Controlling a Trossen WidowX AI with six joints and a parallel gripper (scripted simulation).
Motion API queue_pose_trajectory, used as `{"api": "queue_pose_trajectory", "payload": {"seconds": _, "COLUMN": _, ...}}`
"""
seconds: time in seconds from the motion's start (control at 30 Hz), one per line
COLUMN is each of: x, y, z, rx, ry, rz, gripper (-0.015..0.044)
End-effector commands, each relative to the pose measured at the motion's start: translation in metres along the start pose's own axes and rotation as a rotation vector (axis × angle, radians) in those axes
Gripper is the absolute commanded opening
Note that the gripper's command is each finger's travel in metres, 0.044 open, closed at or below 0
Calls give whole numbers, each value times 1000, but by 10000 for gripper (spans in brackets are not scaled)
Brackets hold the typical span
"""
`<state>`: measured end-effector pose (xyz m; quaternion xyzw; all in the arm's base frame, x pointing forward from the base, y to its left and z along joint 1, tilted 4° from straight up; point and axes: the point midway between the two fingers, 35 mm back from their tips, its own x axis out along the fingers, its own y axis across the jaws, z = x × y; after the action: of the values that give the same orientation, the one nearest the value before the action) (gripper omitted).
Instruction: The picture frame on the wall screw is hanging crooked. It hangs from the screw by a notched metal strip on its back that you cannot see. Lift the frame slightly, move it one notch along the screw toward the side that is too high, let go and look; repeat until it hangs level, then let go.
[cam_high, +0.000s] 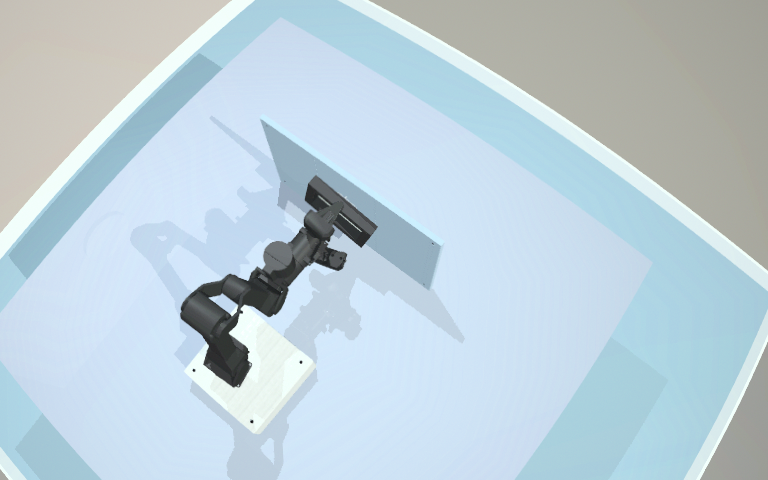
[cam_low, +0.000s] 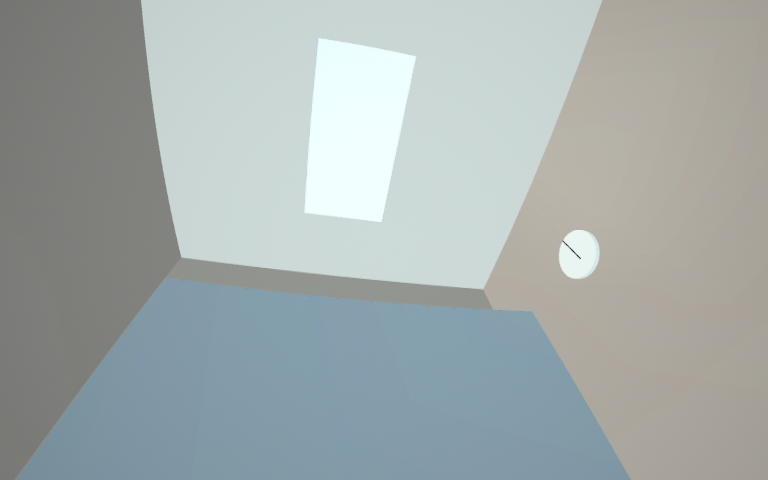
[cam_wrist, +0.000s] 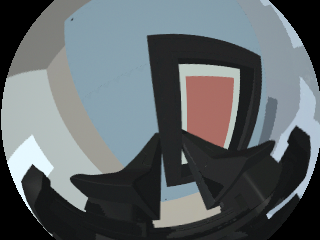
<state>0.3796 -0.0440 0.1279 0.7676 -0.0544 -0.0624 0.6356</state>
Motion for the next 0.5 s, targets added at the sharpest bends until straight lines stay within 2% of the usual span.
{"api": "queue_pose_trajectory", "payload": {"seconds": 0.0, "x": 0, "y": 0, "z": 0, "rx": -26, "ry": -1, "rz": -1, "gripper": 0}}
{"api": "queue_pose_trajectory", "payload": {"seconds": 0.47, "x": 0, "y": 0, "z": 0, "rx": -99, "ry": -1, "rz": -2, "gripper": 0}}
